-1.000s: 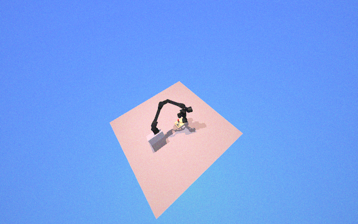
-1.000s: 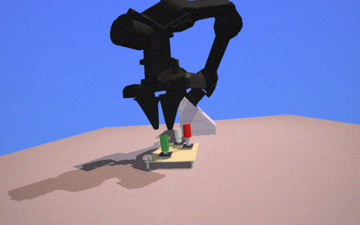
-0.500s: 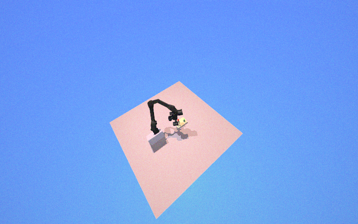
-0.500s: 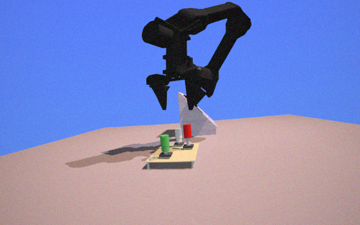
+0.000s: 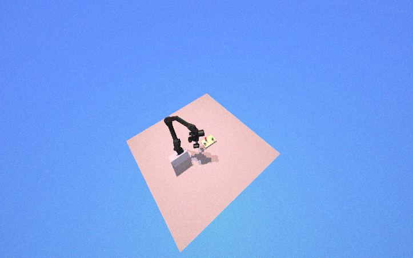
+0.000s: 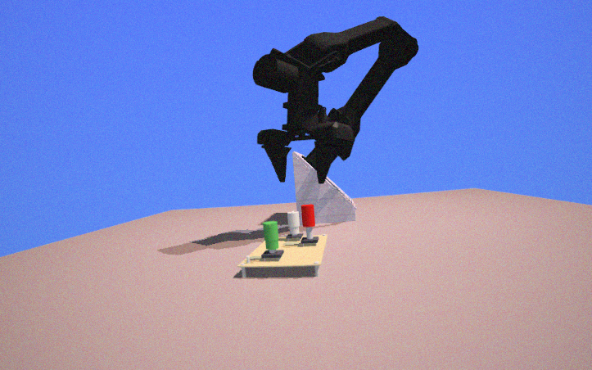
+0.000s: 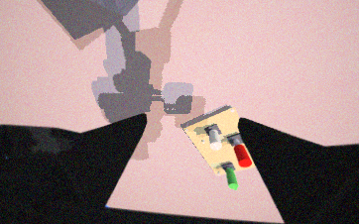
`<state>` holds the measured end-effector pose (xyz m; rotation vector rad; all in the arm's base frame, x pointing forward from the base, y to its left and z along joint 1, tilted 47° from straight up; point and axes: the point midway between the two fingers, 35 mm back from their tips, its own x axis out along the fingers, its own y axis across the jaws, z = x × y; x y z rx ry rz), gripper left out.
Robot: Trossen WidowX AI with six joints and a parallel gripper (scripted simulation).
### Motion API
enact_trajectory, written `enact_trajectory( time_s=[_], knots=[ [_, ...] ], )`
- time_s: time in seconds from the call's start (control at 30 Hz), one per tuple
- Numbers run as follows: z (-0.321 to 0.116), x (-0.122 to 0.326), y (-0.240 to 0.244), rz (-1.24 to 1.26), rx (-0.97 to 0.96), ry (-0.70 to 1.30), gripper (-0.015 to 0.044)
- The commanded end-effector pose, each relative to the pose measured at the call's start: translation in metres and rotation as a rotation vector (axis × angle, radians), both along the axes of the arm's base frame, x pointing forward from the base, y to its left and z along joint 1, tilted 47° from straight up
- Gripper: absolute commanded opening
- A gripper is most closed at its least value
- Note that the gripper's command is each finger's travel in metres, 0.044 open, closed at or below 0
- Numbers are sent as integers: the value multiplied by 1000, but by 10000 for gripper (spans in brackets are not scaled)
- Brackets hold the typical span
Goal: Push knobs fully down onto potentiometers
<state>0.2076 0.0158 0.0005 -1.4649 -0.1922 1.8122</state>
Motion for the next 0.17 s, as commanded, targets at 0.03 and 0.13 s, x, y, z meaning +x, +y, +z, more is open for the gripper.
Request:
enact_trajectory(
  time_s=[0.03,0.13],
  knots=[
    [-1,-4,0,5,-2,4,440],
    [-1,-4,0,5,-2,4,440]
  ],
)
